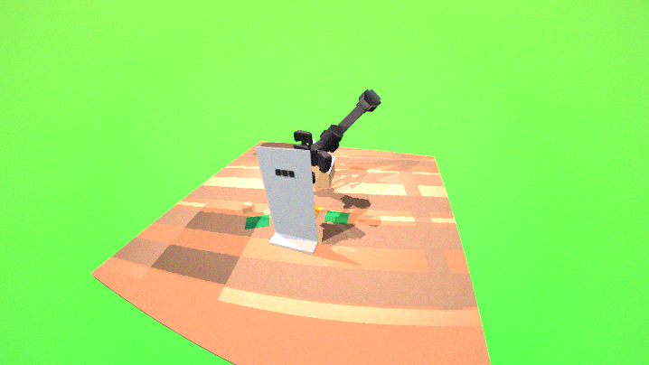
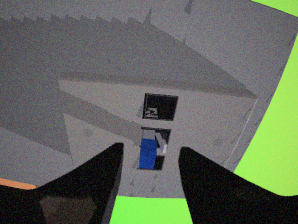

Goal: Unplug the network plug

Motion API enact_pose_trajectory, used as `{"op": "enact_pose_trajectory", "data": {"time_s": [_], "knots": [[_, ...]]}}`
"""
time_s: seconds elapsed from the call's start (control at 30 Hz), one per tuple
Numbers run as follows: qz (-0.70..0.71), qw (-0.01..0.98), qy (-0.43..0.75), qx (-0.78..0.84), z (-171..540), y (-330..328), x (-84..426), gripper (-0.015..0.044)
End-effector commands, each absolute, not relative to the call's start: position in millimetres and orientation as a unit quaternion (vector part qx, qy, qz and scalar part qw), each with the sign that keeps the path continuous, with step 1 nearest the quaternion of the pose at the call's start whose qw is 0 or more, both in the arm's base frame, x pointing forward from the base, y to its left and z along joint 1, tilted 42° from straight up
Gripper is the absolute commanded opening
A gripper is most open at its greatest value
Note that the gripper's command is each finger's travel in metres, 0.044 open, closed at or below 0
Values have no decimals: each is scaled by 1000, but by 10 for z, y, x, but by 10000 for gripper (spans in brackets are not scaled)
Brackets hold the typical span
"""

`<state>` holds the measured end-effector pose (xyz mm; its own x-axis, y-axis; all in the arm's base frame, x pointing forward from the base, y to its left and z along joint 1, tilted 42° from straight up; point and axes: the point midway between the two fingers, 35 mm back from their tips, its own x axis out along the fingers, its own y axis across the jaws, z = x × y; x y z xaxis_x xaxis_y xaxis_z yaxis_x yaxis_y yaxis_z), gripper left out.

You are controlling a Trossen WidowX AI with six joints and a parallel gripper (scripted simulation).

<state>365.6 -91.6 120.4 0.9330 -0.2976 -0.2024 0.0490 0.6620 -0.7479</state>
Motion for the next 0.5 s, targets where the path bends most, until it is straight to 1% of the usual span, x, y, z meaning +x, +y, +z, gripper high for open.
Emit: {"op": "enact_pose_trajectory", "data": {"time_s": [0.0,0.07,0.13,0.47], "knots": [[-97,899,157,-398,1184,-919,3721,156],[-97,899,157,-398,1183,-920,3729,156],[-97,899,157,-398,1183,-920,3729,104],[-97,899,157,-398,1183,-920,3729,37]]}}
